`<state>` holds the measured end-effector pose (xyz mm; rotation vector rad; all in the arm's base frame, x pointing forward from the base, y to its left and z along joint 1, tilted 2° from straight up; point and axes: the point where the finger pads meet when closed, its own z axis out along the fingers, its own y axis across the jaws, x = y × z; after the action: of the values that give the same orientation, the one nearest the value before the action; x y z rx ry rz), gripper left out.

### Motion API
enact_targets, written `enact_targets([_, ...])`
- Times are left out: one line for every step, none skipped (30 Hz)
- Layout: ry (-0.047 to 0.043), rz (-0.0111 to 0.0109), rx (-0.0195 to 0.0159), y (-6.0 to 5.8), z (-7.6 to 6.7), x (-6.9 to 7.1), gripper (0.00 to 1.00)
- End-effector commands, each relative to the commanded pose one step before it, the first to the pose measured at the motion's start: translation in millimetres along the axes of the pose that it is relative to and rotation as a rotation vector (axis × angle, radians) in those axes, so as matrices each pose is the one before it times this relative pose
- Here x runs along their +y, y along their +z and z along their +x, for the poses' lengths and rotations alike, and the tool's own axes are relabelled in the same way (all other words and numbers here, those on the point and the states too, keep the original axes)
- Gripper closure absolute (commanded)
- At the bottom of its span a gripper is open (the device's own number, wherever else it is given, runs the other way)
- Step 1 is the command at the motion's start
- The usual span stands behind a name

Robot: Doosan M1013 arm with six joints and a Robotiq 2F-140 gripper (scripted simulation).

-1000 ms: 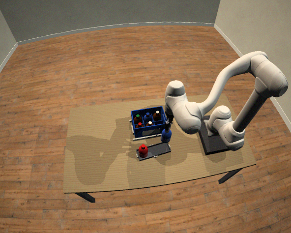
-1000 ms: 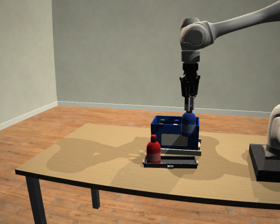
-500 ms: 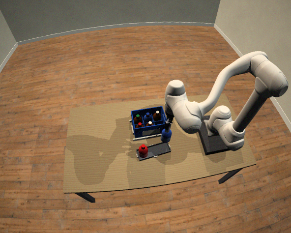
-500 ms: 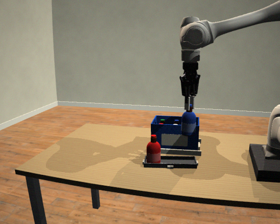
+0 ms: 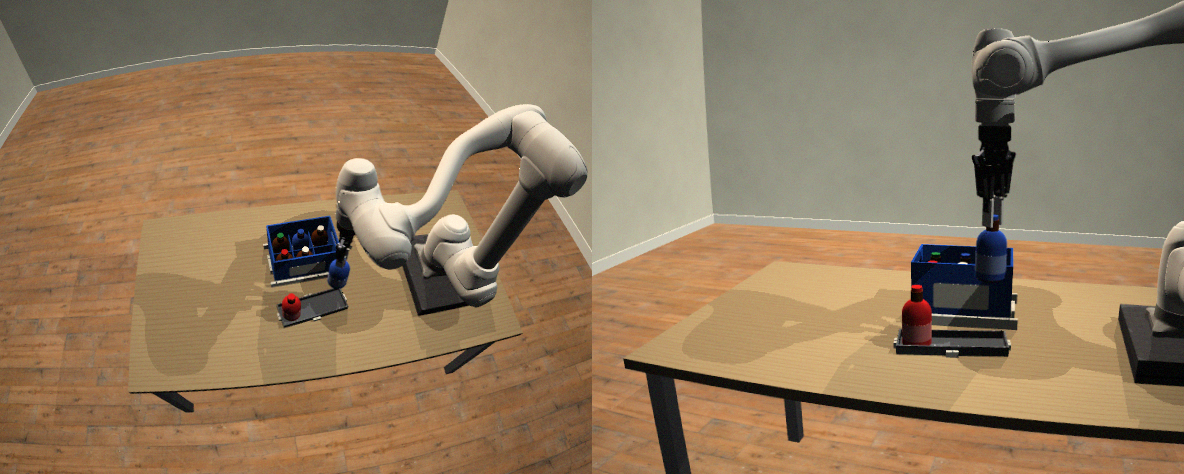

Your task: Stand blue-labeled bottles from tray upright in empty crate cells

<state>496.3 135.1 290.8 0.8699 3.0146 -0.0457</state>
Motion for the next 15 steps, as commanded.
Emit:
enact_targets([-0.00002, -0.00011, 0.00011, -1.93, 0.02, -0.03, 1.00])
enact_targets([0.00000, 0.00000, 0.00000, -0.59, 0.00, 0.00, 1.00])
enact_targets([0.00000, 0.00000, 0.00000, -0.47, 0.00, 0.00, 1.00])
enact_targets([0.00000, 0.00000, 0.00000, -0.36, 0.00, 0.00, 1.00])
enact_targets([0.00000, 0.00000, 0.00000, -0.26, 0.00, 0.00, 1.00])
enact_targets([0.00000, 0.00000, 0.00000, -0.17, 0.00, 0.00, 1.00])
enact_targets([0.00000, 0.00000, 0.00000, -0.09, 0.00, 0.00, 1.00])
enact_targets([0.00000, 0.00000, 0.00000, 0.00, 0.00, 0.00, 1.00])
enact_targets([0.00000, 0.00000, 0.00000, 0.00, 0.00, 0.00, 1.00])
enact_targets([0.00000, 0.00000, 0.00000, -0.04, 0.00, 0.00, 1.00])
enact_targets([0.00000, 0.00000, 0.00000, -0.01, 0.00, 0.00, 1.00])
enact_targets([0.00000, 0.00000, 0.00000, 0.00, 0.00, 0.00, 1.00])
enact_targets([0.00000, 0.00000, 0.00000, 0.00, 0.00, 0.00, 1.00])
enact_targets([0.00000, 0.00000, 0.00000, 0.00, 0.00, 0.00, 1.00])
enact_targets([0.00000, 0.00000, 0.00000, 0.00, 0.00, 0.00, 1.00])
